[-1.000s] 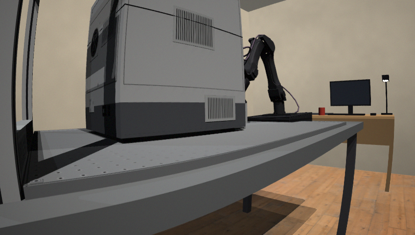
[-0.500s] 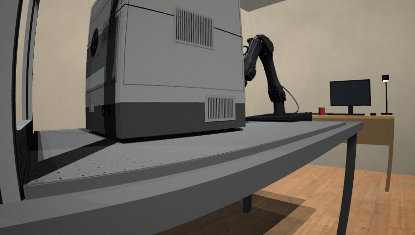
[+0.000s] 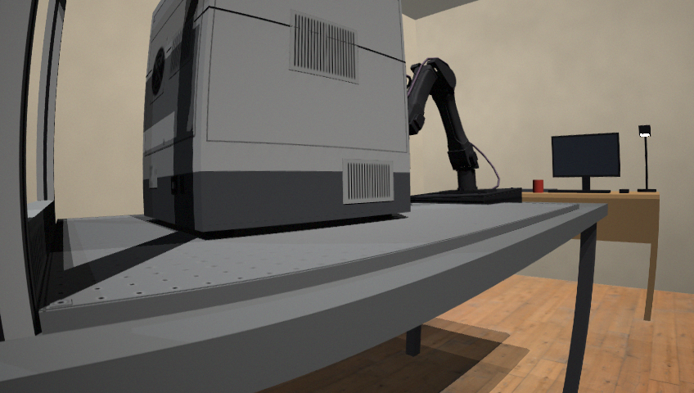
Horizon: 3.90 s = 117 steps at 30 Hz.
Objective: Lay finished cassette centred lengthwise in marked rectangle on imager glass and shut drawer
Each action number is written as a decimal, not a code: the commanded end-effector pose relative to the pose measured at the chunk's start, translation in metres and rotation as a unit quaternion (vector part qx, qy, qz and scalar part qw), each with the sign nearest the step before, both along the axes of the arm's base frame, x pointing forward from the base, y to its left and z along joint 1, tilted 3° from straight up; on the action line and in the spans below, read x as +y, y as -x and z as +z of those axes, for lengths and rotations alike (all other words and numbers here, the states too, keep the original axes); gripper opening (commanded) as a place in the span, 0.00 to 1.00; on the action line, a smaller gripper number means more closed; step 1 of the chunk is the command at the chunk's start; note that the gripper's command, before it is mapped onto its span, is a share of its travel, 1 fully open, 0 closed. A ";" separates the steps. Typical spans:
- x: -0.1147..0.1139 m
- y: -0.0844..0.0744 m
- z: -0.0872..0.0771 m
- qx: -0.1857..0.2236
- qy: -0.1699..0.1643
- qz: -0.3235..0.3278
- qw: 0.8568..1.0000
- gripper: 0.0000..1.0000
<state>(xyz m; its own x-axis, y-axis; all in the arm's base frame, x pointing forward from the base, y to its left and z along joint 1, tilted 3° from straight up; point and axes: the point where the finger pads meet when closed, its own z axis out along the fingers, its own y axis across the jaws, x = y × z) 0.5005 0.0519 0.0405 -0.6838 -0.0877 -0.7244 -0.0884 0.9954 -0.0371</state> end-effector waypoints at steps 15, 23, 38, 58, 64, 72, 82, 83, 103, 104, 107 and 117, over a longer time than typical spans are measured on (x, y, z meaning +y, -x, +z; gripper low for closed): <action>0.000 -0.019 0.014 -0.027 -0.004 0.002 1.000 0.00; 0.000 -0.019 0.014 -0.027 -0.004 0.002 1.000 0.00; 0.000 -0.019 0.014 -0.027 -0.004 0.002 1.000 0.00; -0.001 -0.004 0.015 -0.023 -0.004 0.002 1.000 0.00; -0.001 -0.004 0.015 -0.024 -0.004 0.002 1.000 0.00; -0.001 -0.004 0.015 -0.024 -0.004 0.002 1.000 0.00; -0.001 -0.004 0.015 -0.024 -0.004 0.002 1.000 0.00; -0.001 -0.004 0.015 -0.024 -0.004 0.002 1.000 0.00; -0.001 -0.004 0.015 -0.024 -0.004 0.002 1.000 0.35; -0.001 -0.004 0.015 -0.024 -0.004 0.002 1.000 0.35; -0.001 -0.004 0.015 -0.024 -0.004 0.002 1.000 0.35; -0.001 -0.004 0.015 -0.024 -0.004 0.002 1.000 0.35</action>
<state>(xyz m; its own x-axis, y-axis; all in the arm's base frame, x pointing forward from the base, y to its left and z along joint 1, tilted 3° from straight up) 0.5032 0.0517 0.0405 -0.6787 -0.0871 -0.7292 -0.0867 0.9955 -0.0383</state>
